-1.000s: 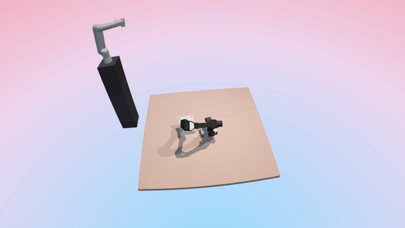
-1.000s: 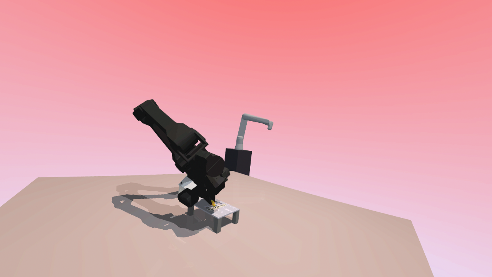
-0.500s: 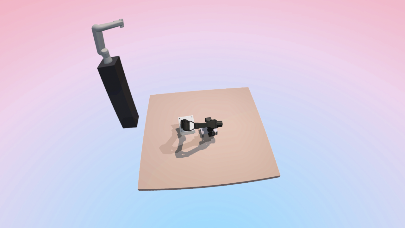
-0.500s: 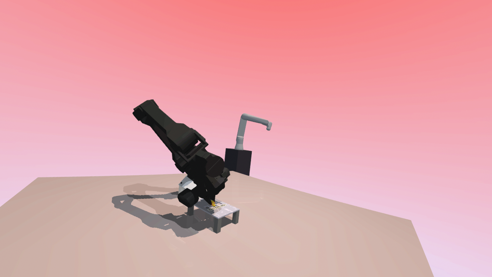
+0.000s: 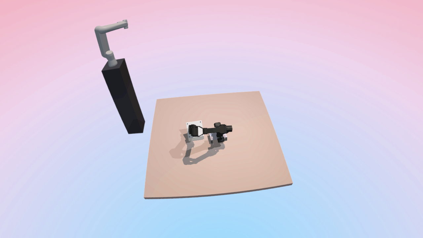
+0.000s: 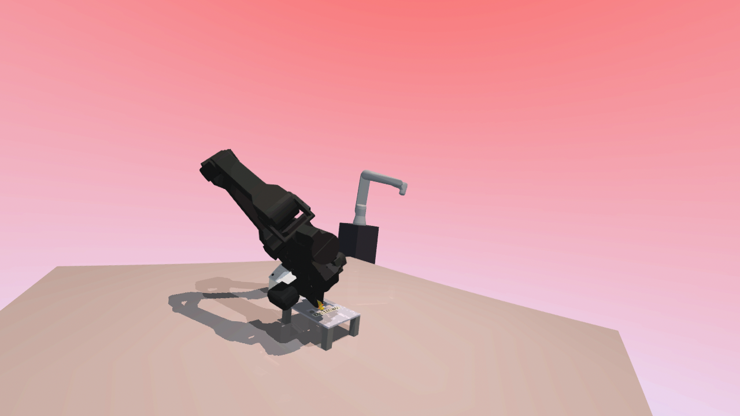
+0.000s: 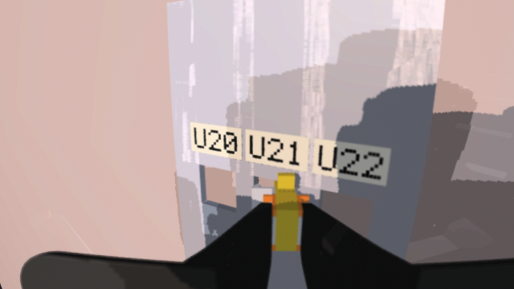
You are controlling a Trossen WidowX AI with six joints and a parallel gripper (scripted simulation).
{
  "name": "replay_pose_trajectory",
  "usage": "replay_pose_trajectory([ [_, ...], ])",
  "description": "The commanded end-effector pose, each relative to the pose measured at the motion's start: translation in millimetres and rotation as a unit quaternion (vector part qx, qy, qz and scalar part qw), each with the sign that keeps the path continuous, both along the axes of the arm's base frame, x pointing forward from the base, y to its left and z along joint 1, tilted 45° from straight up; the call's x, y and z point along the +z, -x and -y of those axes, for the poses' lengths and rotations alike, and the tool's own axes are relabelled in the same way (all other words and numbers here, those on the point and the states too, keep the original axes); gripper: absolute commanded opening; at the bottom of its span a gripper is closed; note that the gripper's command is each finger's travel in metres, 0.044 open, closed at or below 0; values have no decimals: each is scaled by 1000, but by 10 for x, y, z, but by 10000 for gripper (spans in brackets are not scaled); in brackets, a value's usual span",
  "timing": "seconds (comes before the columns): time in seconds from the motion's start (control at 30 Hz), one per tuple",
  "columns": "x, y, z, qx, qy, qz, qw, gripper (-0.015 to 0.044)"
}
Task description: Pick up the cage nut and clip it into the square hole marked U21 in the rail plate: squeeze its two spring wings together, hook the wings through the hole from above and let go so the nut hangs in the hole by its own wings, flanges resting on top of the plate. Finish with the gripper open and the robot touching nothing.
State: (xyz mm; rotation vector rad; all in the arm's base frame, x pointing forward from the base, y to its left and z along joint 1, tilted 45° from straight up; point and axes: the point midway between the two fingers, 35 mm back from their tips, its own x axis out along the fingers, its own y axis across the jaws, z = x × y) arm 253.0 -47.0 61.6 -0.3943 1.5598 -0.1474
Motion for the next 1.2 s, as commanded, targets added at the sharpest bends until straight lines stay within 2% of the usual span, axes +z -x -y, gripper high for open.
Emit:
replay_pose_trajectory([
  [0.0,-9,9,0,-1,6,0,1000,24],
  [1.17,-26,16,-23,-1,33,4,999,24],
])
